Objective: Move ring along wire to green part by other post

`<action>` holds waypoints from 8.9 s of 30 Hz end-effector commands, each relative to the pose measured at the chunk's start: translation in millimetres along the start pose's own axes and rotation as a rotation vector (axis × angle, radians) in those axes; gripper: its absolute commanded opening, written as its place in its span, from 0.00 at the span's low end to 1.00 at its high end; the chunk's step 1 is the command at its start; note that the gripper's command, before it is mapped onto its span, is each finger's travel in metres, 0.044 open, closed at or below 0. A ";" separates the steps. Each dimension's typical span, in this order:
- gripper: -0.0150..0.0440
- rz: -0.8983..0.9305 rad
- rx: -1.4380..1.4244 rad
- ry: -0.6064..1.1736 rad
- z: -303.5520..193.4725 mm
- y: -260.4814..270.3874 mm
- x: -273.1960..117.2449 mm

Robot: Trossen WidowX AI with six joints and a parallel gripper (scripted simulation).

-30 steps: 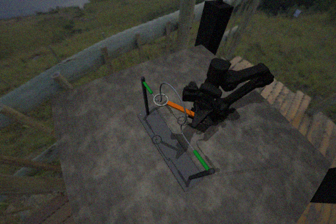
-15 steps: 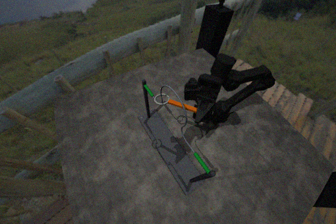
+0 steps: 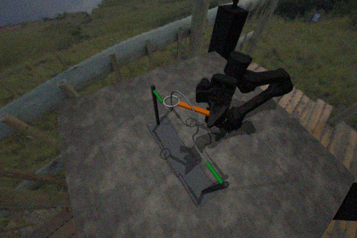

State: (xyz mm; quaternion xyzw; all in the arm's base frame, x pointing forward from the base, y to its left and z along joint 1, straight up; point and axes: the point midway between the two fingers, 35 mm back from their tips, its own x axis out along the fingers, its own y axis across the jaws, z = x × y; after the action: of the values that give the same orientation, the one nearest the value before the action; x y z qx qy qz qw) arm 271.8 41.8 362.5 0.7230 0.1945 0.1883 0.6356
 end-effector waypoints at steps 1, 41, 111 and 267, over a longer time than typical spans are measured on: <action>0.00 -0.021 -0.037 0.001 0.6 1.0 0.8; 0.00 -0.348 -0.553 -0.039 9.5 -27.6 -2.5; 0.00 -0.906 -1.506 -0.143 54.6 -50.3 -26.8; 0.00 -1.580 -2.774 -0.264 107.2 -47.3 -56.8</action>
State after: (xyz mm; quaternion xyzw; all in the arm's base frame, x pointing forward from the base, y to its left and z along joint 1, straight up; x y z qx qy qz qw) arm 277.4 -73.7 313.9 0.6724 -0.1265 0.2165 -0.6965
